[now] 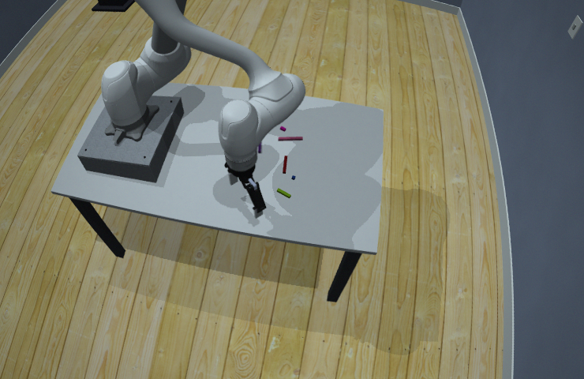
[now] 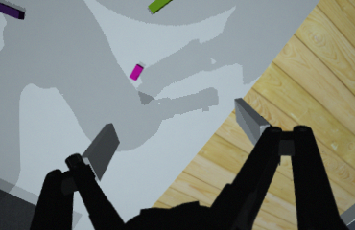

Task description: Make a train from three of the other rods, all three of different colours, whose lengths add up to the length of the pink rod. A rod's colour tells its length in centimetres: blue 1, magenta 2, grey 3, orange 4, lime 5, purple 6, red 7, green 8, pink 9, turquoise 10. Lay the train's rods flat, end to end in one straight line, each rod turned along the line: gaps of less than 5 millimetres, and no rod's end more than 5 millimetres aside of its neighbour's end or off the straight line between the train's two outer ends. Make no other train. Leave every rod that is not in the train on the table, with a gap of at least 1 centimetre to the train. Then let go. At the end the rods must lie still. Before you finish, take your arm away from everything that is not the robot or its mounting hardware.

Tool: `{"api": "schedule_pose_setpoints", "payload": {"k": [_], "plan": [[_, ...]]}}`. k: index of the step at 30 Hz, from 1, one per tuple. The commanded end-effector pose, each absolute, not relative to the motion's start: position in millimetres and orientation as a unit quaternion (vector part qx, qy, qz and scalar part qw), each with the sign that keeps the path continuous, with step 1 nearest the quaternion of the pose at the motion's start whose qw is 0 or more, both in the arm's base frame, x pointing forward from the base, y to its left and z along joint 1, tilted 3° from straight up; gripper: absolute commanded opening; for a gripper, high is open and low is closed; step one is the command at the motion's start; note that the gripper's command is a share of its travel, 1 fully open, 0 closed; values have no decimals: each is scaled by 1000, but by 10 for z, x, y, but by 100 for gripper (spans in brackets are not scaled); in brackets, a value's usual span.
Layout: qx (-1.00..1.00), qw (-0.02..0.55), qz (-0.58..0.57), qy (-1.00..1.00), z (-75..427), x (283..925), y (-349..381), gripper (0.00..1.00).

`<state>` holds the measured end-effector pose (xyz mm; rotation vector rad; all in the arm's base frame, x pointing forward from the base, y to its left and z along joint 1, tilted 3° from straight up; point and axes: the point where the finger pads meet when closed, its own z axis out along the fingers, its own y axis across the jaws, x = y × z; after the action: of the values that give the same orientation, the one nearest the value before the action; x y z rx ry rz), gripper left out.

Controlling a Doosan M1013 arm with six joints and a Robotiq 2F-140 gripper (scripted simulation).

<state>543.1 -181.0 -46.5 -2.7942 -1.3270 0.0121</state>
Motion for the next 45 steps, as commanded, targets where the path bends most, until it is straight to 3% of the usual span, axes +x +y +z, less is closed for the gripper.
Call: {"api": "schedule_pose_setpoints", "payload": {"k": [1, 11, 30, 45], "plan": [[-903, 24, 4, -429, -464, 5432, -1810, 100], [-902, 24, 4, -431, -464, 5436, -1808, 100], [-672, 28, -5, -740, -469, 6166, -1309, 100], [-670, 28, -5, -742, -470, 6172, -1304, 100]]}}
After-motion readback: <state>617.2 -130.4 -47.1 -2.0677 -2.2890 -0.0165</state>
